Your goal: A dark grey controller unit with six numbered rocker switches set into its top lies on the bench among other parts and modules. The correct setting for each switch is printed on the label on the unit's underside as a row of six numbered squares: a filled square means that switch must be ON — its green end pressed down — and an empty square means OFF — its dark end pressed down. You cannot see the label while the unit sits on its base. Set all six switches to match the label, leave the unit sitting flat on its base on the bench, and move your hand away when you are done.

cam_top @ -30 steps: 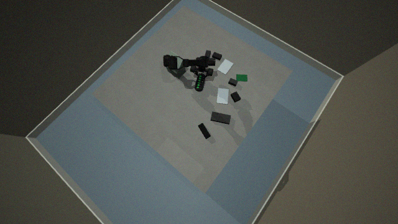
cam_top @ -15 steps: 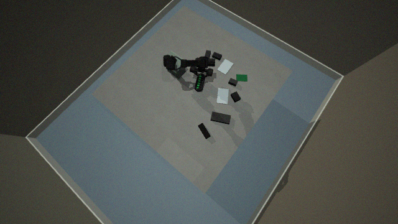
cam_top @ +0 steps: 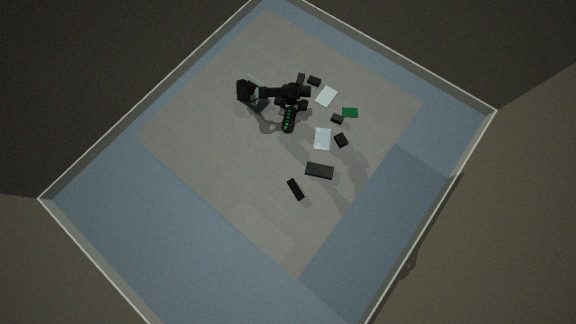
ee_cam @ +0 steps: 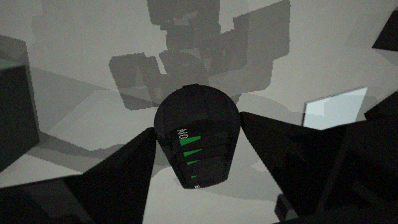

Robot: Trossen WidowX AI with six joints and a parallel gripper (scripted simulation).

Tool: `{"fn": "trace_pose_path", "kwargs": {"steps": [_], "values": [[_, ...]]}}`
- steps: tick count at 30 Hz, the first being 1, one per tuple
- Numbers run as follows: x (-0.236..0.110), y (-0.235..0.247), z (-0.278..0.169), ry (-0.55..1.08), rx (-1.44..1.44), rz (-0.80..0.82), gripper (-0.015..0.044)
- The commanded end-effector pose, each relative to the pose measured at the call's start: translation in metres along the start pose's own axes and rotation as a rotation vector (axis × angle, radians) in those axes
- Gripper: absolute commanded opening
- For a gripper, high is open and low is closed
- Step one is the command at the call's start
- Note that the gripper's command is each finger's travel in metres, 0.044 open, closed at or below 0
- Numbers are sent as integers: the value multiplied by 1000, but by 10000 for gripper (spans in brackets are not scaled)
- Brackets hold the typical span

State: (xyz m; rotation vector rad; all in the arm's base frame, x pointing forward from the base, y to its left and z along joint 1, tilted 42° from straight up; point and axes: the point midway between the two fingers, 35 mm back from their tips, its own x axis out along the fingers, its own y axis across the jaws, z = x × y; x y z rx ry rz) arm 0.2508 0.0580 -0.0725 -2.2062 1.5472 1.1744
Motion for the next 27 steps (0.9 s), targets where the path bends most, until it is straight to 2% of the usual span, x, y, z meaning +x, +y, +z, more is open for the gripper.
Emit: {"fn": "trace_pose_path", "kwargs": {"steps": [1,27], "values": [[-5,-1,-5,-8,2,-7,336],[-18,-1,-22,-59,2,-7,336]]}}
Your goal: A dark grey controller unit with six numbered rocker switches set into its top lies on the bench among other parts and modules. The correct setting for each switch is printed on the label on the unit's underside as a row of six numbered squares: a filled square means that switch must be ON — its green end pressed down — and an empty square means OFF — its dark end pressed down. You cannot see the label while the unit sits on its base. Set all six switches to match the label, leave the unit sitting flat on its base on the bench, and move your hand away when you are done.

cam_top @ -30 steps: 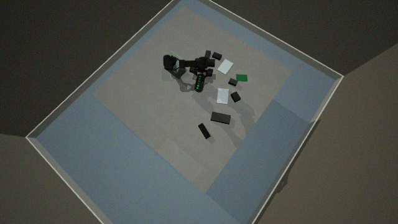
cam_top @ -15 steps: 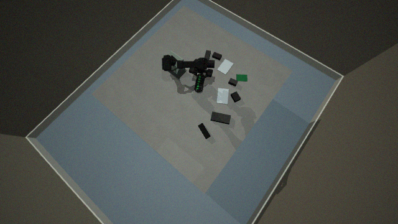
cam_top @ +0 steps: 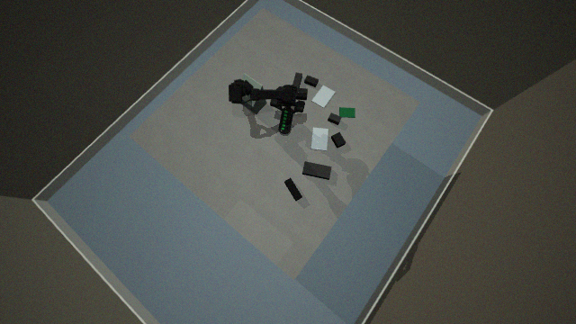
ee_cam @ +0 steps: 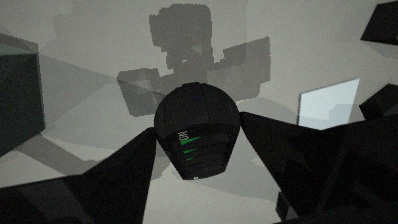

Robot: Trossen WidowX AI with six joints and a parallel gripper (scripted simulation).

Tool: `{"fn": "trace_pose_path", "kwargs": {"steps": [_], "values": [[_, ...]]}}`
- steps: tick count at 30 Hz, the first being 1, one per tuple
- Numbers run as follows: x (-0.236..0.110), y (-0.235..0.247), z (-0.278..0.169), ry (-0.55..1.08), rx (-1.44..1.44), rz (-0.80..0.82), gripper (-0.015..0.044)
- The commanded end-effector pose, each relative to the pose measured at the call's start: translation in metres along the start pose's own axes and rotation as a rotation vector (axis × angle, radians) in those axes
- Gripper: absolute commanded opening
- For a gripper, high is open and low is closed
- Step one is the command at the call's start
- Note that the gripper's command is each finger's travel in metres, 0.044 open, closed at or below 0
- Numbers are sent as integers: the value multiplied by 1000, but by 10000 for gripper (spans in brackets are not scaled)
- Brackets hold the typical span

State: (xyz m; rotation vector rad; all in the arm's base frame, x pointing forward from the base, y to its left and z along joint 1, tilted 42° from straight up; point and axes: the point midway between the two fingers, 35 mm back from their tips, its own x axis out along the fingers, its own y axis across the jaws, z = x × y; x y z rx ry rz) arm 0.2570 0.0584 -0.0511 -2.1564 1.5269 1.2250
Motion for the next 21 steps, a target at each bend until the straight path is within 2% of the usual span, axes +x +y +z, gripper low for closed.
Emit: {"fn": "trace_pose_path", "kwargs": {"steps": [1,21], "values": [[-5,-1,-5,-7,3,-7,336],[-13,0,-16,-41,3,-7,336]]}}
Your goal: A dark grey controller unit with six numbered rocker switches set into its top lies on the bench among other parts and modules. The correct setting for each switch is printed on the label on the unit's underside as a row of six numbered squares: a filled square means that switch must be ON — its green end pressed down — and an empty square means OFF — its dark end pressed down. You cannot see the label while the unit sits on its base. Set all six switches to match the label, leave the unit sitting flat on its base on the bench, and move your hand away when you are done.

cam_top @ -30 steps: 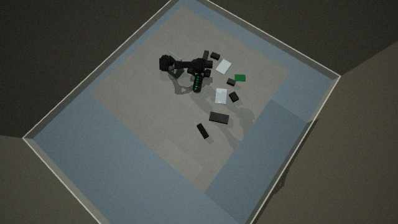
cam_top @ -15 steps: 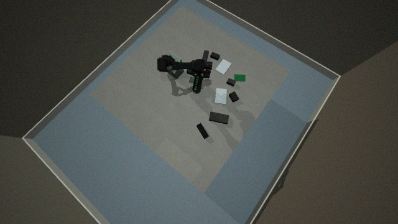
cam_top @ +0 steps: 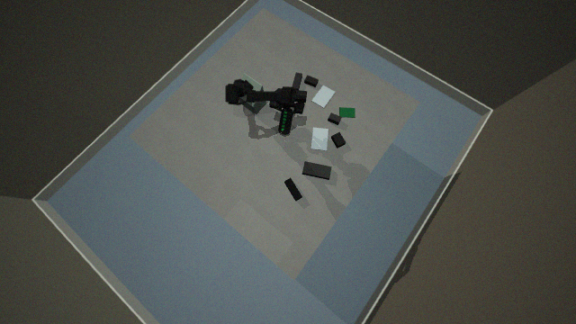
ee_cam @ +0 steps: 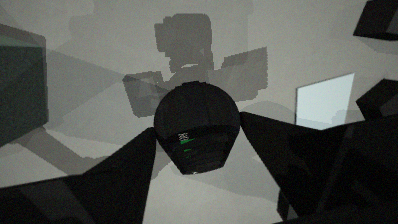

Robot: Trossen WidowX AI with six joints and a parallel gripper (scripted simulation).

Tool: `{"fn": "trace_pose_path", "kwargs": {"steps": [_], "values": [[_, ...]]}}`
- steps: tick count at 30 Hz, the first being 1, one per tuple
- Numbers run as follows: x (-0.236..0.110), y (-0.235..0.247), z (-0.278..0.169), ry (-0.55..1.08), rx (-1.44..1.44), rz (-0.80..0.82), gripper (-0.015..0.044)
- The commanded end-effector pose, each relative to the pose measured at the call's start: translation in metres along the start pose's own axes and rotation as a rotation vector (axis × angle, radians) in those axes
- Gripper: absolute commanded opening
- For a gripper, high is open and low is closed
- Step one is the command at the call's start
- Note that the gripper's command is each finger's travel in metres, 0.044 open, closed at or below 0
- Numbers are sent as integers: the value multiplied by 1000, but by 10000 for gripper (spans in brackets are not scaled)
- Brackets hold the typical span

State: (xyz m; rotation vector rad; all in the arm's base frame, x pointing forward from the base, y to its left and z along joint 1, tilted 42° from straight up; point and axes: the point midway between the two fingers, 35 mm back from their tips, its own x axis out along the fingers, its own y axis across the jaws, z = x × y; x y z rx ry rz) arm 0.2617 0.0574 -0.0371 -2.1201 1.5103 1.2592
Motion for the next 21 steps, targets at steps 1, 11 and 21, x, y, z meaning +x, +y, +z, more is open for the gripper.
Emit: {"fn": "trace_pose_path", "kwargs": {"steps": [1,11,21], "values": [[-4,0,-5,-3,3,-7,336],[-9,0,-12,-23,3,-7,336],[-13,0,-19,-43,3,-6,337]]}}
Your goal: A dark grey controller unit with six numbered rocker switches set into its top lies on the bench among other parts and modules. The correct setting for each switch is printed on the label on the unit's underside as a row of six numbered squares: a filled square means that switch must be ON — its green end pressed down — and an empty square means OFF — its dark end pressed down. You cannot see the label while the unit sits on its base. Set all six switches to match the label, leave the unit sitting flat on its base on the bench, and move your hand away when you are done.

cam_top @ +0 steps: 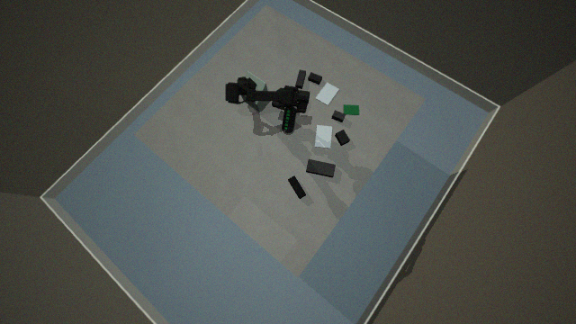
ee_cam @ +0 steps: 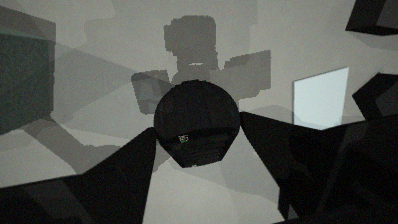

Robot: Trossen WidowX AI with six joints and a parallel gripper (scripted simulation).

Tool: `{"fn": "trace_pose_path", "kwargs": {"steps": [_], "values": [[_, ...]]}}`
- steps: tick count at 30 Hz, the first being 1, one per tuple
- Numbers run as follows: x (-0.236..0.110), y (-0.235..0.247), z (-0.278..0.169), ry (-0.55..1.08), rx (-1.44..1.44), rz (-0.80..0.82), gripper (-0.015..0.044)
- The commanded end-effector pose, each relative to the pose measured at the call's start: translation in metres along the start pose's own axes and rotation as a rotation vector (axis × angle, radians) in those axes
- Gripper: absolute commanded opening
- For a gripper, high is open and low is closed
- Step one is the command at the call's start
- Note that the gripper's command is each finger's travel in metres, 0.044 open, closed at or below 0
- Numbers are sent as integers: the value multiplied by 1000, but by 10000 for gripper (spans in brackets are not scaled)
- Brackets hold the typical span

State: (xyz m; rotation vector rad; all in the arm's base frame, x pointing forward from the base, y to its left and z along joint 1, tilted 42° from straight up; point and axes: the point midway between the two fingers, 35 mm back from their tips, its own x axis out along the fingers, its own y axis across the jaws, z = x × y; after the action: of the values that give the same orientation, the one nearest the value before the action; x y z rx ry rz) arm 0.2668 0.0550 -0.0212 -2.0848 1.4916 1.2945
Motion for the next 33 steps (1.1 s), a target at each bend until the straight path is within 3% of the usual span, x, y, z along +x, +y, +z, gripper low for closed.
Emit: {"fn": "trace_pose_path", "kwargs": {"steps": [1,33], "values": [[-4,-1,-6,-6,5,-5,337],[-16,0,-31,-71,5,-5,336]]}}
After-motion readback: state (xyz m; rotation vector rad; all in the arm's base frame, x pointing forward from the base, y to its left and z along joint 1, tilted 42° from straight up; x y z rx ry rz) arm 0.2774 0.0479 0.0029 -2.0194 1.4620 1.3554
